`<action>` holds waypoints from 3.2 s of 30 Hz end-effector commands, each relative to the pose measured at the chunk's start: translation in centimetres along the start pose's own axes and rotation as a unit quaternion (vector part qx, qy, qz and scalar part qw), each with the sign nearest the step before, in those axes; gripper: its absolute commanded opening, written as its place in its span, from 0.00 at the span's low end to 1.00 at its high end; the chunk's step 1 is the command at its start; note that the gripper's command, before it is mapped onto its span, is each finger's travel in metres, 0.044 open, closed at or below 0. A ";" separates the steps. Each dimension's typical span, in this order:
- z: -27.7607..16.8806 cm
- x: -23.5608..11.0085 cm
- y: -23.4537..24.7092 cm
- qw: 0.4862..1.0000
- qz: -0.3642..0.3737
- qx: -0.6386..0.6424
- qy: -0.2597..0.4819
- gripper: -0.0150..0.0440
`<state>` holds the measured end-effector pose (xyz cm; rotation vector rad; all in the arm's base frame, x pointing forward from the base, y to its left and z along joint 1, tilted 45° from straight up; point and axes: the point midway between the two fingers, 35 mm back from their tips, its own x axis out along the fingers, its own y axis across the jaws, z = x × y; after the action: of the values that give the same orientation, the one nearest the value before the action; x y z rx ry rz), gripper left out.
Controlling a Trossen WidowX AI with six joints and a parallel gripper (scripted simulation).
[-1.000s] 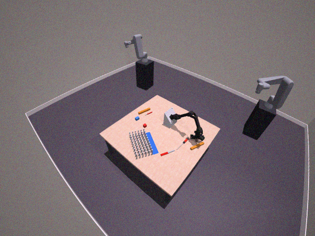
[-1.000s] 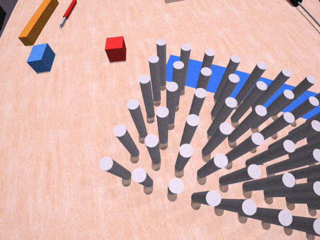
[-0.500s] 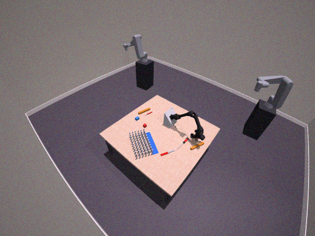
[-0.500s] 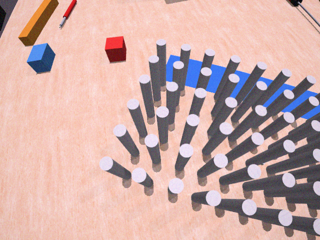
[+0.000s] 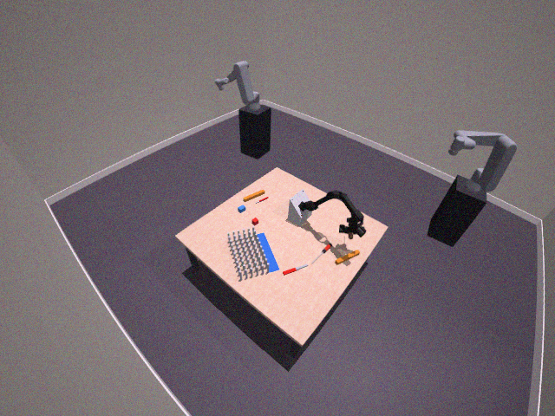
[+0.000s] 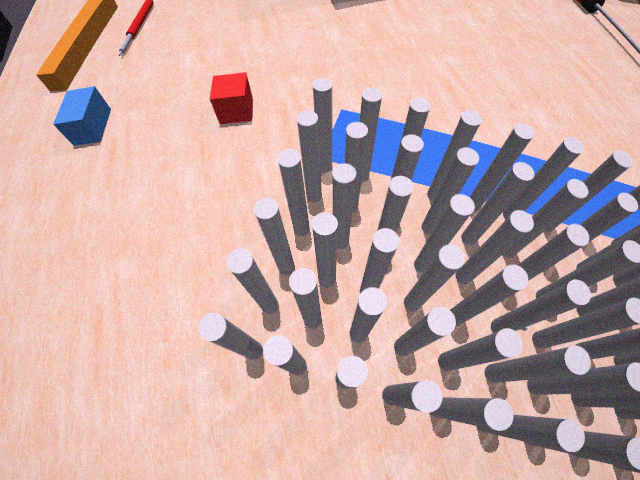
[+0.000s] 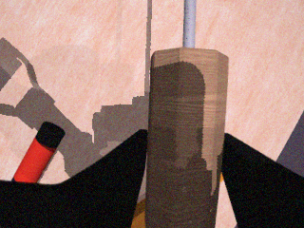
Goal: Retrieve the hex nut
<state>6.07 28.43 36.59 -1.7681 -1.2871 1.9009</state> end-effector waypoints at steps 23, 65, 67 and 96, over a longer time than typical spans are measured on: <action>-3.8 -1.9 4.3 0.958 0.010 0.281 0.061 0.25; -11.4 -4.5 18.6 0.540 -0.046 0.819 0.190 0.25; -11.6 -4.7 19.3 0.511 -0.053 0.836 0.193 0.25; -12.1 -8.1 29.8 0.048 -0.167 0.963 0.208 0.25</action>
<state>29.53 11.64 22.61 -0.0109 1.1153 0.7342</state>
